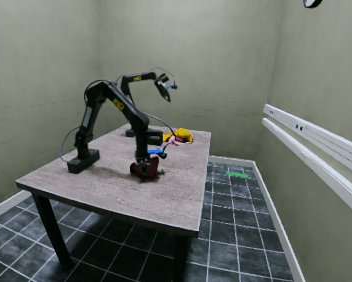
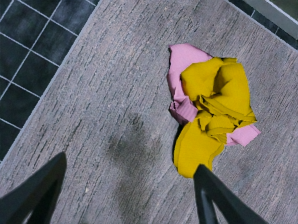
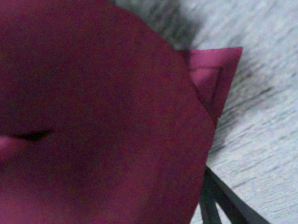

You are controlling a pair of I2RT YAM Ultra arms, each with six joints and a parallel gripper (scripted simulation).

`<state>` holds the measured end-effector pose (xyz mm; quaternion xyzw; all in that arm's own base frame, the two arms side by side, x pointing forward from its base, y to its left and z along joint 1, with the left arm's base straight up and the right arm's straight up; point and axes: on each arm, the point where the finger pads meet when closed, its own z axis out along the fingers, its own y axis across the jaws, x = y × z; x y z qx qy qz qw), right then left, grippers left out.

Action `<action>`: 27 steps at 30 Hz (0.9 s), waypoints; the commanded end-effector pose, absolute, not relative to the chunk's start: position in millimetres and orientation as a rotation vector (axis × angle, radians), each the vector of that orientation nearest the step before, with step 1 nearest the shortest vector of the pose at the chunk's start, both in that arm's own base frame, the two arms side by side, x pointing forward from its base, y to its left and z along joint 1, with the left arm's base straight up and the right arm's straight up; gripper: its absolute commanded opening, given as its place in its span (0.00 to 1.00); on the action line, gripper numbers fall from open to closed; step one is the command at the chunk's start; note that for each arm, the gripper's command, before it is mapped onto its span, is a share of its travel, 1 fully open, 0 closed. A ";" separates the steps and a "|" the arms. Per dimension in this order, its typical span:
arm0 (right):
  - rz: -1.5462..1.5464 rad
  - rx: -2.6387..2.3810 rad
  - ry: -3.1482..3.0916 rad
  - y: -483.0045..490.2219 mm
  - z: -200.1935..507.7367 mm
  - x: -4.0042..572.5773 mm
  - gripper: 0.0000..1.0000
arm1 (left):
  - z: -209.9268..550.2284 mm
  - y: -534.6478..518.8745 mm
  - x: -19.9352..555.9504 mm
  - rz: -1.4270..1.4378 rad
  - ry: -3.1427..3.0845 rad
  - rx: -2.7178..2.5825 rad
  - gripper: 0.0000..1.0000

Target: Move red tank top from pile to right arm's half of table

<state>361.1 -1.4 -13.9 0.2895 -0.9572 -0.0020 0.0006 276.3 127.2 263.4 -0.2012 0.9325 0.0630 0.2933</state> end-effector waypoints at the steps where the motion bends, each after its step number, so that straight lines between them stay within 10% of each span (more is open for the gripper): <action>1: 0.040 0.924 -3.082 -7.5 16.0 377.6 0.92 | 281.7 127.6 279.5 0.178 2.433 -0.510 0.92; 27: 0.036 0.924 -3.074 -7.3 44.6 373.3 0.92 | 281.7 128.1 279.3 0.181 2.433 -0.512 0.92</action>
